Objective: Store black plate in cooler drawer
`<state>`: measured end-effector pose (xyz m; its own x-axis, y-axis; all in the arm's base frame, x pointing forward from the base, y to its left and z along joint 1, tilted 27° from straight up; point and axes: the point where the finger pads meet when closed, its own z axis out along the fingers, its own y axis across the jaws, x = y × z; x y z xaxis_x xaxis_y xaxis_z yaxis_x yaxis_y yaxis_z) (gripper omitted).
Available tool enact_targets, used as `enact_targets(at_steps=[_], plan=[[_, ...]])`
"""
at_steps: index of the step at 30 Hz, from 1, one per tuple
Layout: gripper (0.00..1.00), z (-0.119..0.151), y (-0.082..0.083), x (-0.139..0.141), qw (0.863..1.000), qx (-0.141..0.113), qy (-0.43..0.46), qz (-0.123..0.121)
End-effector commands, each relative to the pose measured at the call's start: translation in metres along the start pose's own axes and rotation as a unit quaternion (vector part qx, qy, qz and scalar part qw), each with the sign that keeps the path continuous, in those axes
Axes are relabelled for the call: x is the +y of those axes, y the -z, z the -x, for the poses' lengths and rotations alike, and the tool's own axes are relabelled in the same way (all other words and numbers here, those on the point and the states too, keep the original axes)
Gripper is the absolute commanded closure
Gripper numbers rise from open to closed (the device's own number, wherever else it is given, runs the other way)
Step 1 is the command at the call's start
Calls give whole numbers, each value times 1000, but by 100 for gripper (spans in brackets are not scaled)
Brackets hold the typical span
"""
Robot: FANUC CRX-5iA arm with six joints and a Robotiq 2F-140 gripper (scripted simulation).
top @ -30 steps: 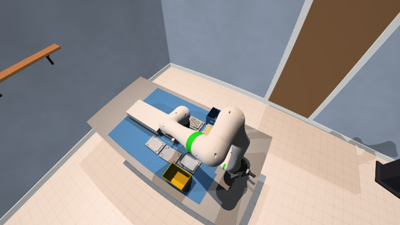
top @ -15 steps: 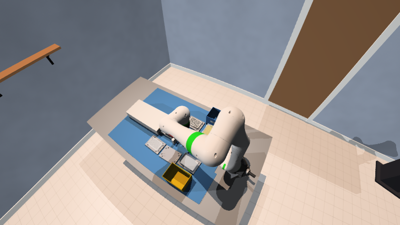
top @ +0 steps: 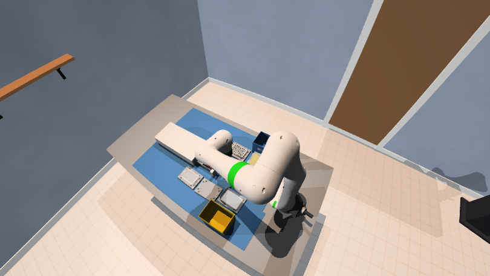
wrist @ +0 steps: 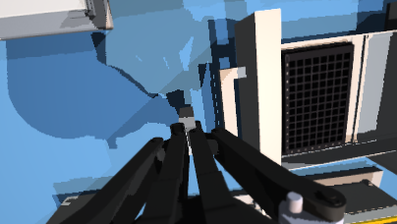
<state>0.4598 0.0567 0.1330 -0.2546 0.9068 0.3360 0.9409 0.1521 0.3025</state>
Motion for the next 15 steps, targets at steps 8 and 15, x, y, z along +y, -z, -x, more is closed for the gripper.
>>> enact_targets(at_steps=[8, 15], plan=[[100, 0, 0, 10, 1000, 0, 0, 0], [100, 0, 0, 19, 1000, 0, 0, 0]])
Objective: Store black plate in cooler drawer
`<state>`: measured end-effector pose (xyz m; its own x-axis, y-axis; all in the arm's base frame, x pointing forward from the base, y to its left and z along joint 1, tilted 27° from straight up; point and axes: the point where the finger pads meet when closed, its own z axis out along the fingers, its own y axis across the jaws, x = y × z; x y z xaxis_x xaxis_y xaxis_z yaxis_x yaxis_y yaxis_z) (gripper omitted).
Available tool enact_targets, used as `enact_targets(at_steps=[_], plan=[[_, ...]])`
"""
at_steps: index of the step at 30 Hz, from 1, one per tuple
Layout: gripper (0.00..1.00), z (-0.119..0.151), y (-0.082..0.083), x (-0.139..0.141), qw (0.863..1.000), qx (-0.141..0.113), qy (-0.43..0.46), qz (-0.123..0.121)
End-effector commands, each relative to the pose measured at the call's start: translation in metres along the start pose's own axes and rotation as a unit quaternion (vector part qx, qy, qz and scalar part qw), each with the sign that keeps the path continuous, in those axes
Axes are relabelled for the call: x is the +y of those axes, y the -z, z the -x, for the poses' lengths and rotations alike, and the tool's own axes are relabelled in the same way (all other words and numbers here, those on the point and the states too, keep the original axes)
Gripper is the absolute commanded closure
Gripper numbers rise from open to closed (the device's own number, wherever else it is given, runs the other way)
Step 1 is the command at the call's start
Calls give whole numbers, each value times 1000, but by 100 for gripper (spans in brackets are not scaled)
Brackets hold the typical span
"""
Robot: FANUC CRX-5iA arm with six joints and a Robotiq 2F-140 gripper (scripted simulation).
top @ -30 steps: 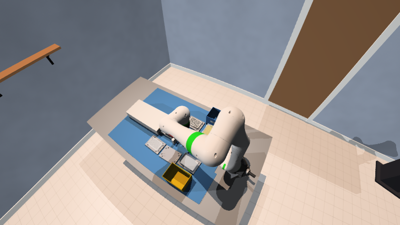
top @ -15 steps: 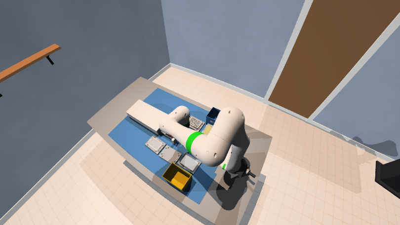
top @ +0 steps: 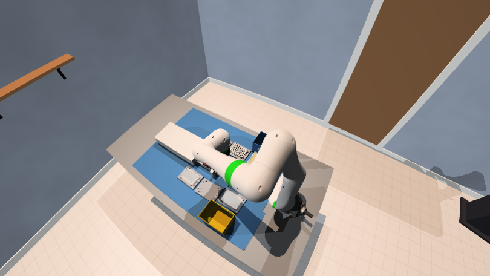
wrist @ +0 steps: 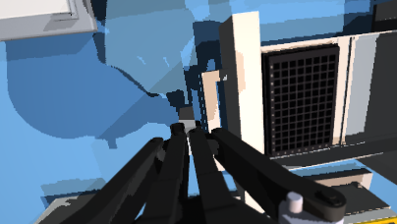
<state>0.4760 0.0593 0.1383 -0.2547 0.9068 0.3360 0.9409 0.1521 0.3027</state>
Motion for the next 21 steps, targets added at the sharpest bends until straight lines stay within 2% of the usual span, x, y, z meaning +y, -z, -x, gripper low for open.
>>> enact_targets(at_steps=[1, 21], plan=[[100, 0, 0, 3, 1000, 0, 0, 0], [100, 0, 0, 24, 1000, 0, 0, 0]])
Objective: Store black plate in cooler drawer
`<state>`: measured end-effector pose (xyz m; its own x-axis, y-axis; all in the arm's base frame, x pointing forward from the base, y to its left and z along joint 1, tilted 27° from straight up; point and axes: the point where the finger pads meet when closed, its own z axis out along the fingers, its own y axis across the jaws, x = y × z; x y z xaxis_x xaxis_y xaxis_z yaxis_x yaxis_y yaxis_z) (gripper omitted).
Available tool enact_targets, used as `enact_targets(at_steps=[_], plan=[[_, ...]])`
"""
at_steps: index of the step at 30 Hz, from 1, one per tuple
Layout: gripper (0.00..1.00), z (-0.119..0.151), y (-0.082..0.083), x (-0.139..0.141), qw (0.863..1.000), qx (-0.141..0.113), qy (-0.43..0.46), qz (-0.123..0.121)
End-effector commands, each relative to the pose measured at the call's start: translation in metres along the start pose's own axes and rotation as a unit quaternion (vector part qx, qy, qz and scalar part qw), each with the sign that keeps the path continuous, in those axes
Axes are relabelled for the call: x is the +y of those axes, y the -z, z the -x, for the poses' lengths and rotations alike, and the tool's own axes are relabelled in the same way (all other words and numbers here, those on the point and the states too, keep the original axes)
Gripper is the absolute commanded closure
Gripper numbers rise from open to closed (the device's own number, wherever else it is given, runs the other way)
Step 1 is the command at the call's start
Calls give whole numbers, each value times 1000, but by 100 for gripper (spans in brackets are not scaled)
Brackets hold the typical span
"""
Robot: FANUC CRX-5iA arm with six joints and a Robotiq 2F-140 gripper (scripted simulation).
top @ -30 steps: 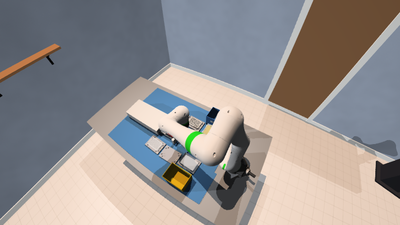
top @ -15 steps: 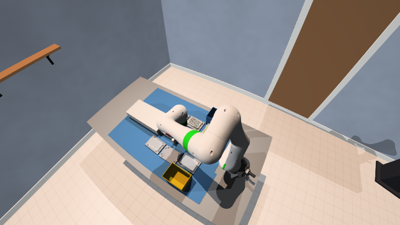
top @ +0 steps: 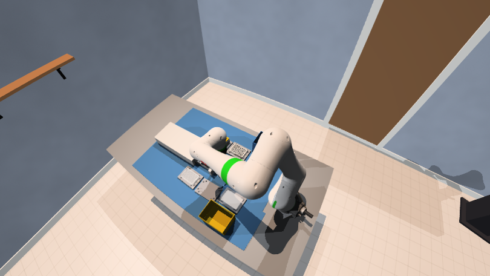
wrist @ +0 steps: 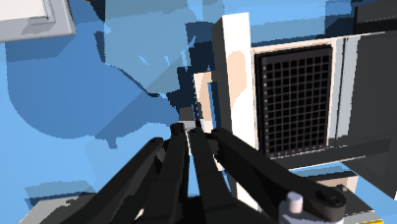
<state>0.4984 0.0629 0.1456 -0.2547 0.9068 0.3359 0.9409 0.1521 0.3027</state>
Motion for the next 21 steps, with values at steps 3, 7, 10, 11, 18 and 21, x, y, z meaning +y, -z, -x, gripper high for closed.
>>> enact_targets(at_steps=[3, 7, 10, 11, 18, 21], plan=[[100, 0, 0, 4, 1000, 0, 0, 0], [100, 0, 0, 10, 1000, 0, 0, 0], [100, 0, 0, 14, 1000, 0, 0, 0], [100, 0, 0, 15, 1000, 0, 0, 0], [100, 0, 0, 22, 1000, 0, 0, 0], [100, 0, 0, 25, 1000, 0, 0, 0]])
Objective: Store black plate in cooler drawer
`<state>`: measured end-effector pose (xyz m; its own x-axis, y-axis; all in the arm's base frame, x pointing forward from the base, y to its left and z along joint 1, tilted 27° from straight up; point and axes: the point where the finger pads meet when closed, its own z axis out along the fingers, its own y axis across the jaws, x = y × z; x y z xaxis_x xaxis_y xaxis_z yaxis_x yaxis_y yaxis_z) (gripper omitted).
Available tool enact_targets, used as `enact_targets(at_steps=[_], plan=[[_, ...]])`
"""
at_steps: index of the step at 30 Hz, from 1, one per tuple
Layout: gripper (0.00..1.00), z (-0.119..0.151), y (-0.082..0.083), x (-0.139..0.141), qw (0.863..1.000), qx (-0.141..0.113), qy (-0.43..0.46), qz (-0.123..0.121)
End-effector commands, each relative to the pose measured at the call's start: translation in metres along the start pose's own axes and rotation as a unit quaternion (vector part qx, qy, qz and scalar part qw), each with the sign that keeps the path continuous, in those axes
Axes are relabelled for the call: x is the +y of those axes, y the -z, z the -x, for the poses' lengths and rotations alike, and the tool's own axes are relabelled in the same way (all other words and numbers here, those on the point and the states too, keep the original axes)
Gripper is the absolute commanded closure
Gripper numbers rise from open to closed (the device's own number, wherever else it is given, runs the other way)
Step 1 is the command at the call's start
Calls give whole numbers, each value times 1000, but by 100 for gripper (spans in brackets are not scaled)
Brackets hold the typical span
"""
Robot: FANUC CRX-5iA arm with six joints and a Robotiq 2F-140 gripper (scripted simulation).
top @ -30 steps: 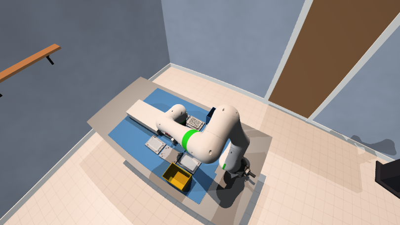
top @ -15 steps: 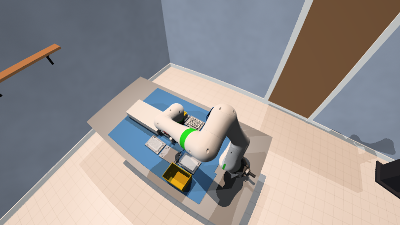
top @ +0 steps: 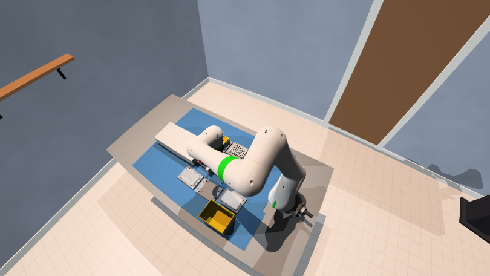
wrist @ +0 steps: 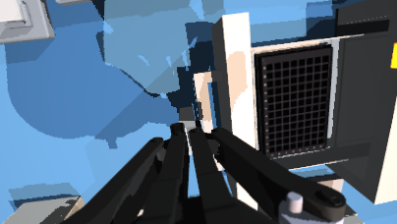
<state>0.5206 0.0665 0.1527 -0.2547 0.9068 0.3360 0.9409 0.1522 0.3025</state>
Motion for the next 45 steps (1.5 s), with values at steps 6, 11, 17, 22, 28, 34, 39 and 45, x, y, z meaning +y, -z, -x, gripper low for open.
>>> enact_targets(at_steps=[6, 11, 17, 22, 28, 34, 39, 45], plan=[[100, 0, 0, 10, 1000, 0, 0, 0], [100, 0, 0, 17, 1000, 0, 0, 0], [100, 0, 0, 22, 1000, 0, 0, 0], [100, 0, 0, 29, 1000, 0, 0, 0], [100, 0, 0, 36, 1000, 0, 0, 0], [100, 0, 0, 42, 1000, 0, 0, 0], [100, 0, 0, 48, 1000, 0, 0, 0], [100, 0, 0, 56, 1000, 0, 0, 0]])
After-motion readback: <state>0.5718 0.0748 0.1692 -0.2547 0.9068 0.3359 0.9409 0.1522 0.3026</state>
